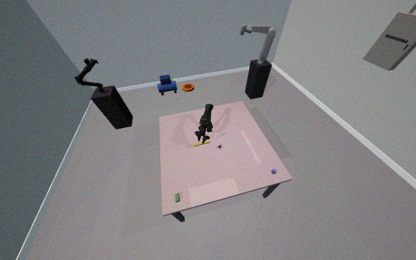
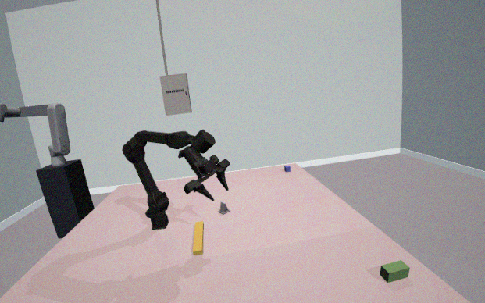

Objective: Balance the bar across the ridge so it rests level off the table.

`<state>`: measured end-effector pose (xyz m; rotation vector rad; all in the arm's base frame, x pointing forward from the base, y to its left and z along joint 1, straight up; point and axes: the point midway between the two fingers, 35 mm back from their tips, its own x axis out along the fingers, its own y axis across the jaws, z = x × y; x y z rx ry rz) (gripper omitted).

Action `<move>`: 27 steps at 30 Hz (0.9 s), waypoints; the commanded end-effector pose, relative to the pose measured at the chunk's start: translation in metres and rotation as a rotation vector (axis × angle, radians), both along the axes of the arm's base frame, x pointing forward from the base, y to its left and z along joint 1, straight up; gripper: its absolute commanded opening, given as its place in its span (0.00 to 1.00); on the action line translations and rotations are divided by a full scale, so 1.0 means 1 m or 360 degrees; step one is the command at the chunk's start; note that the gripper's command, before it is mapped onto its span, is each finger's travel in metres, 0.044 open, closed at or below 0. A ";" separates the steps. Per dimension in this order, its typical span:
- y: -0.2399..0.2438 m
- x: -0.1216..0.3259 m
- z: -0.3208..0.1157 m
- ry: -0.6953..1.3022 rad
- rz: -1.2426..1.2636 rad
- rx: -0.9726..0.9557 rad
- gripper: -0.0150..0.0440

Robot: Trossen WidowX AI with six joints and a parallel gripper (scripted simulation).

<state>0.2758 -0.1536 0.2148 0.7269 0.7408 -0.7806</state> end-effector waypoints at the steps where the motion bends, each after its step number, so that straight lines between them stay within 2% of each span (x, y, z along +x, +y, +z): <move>1: 0.006 -0.020 -0.033 0.0161 -0.0145 0.0212 0.79; 11: 0.037 -0.089 -0.098 0.0663 -0.0662 0.0747 0.79; 18: 0.037 -0.090 -0.102 0.0672 -0.0672 0.0755 0.79; 27: 0.037 -0.090 -0.144 0.0673 -0.0672 0.0756 0.79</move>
